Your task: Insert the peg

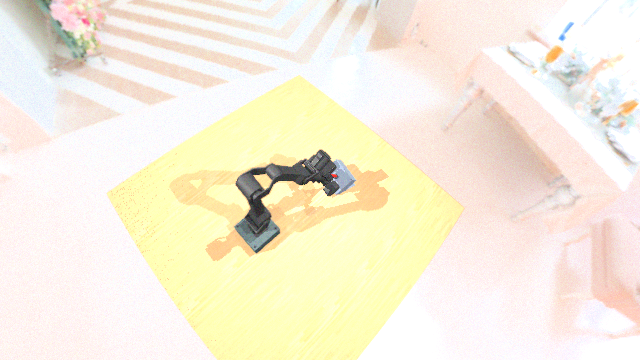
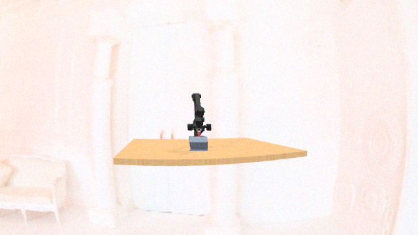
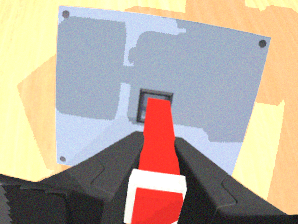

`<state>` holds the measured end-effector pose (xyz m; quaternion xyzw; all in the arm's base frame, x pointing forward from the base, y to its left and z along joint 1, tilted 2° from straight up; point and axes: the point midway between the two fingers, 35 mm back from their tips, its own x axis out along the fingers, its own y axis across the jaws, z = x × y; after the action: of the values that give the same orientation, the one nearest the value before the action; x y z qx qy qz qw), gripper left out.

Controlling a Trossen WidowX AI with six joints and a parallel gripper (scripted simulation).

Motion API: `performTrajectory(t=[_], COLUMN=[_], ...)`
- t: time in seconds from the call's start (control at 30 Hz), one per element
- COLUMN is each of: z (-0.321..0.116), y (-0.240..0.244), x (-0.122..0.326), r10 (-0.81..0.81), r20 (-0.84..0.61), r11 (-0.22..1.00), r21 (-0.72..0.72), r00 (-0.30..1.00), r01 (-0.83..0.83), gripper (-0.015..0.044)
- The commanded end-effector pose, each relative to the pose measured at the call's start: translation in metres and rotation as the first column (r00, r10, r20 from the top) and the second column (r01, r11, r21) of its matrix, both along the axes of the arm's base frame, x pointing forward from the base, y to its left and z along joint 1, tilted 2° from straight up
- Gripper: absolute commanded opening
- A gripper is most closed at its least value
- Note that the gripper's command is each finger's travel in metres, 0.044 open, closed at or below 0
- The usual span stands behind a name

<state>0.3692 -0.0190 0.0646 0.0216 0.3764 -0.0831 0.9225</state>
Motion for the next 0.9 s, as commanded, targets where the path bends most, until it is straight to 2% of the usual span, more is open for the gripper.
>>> performTrajectory(t=[0.0,0.87], z=[-0.0064,-0.0080], y=[0.0002,0.0001], x=[0.0028,0.0034], r10=[0.006,0.000], r20=[-0.008,0.000], r11=[1.000,1.000], r21=[0.000,0.000], r00=[1.000,1.000], r01=[-0.006,0.000], gripper=[0.0000,0.0000])
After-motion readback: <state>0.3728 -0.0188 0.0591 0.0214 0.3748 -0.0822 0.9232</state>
